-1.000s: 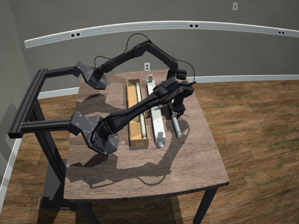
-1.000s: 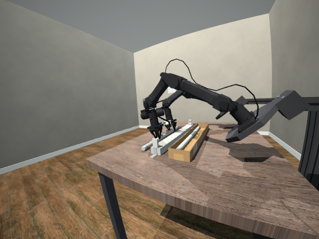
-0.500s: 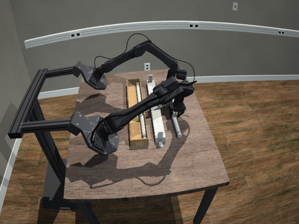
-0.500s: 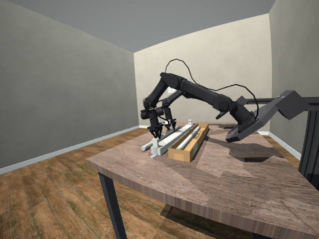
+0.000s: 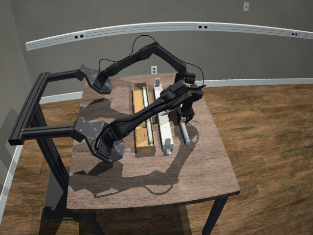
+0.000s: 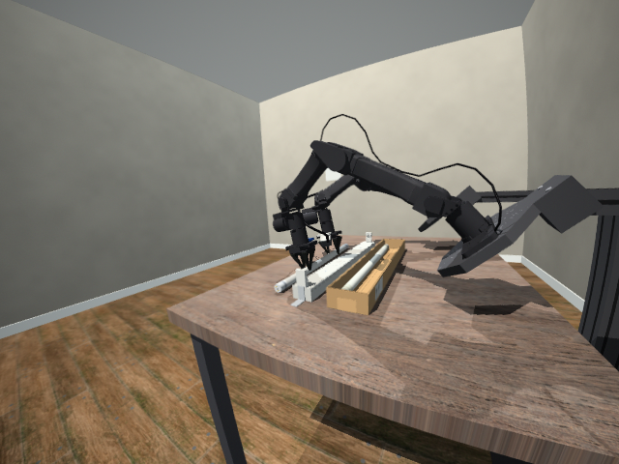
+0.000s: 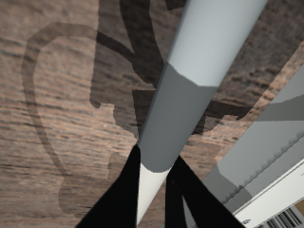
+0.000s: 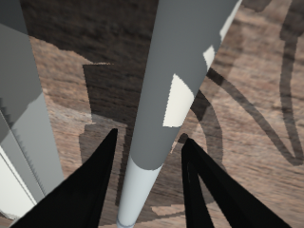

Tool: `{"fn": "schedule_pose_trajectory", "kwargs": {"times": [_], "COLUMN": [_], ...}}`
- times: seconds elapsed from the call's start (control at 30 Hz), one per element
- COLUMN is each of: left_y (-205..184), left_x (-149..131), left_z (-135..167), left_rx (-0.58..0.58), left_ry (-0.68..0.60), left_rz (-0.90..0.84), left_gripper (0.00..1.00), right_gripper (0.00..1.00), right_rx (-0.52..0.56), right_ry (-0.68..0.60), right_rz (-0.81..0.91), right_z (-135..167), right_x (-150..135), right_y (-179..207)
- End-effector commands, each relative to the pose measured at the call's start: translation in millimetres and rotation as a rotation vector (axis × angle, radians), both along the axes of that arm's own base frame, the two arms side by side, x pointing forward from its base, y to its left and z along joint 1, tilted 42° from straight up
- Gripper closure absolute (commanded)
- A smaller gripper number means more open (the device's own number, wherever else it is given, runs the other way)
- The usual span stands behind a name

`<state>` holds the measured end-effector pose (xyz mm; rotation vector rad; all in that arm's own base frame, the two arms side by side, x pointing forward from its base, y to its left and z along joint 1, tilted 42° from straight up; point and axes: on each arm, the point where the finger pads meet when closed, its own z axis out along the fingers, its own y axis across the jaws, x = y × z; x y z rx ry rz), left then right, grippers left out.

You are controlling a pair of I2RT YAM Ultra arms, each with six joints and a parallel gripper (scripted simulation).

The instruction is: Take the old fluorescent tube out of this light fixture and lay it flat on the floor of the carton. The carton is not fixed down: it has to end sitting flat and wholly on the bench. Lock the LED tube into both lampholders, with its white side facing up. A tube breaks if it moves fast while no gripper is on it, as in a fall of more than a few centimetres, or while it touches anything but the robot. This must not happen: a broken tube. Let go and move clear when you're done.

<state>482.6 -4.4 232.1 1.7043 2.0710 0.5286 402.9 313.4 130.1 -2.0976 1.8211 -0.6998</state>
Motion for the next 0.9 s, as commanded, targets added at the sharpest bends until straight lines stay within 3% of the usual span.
{"fn": "schedule_pose_trajectory", "kwargs": {"times": [0.0,0.4,0.57,0.6,0.87], "left_y": [-2,-2,-2,-2,-2], "left_x": [-1,-1,-1,-1,-2], "left_z": [32,32,32,32,31], "left_rx": [-0.008,-0.008,-0.008,-0.008,-0.008], "left_ry": [-0.071,-0.071,-0.071,-0.071,-0.067], "left_rz": [-0.016,-0.016,-0.016,-0.016,-0.016], "left_gripper": [0.89,0.89,0.89,0.89,0.89], "right_gripper": [0.51,0.51,0.51,0.89,0.89], "right_rx": [0.074,0.058,0.079,0.069,0.072], "right_ry": [-0.044,-0.031,-0.049,-0.046,-0.047], "right_rz": [0.038,0.035,0.038,0.04,0.036], "right_z": [32,22,32,28,28], "right_x": [-9,-8,-8,-4,-4], "right_y": [23,20,24,20,20]}}
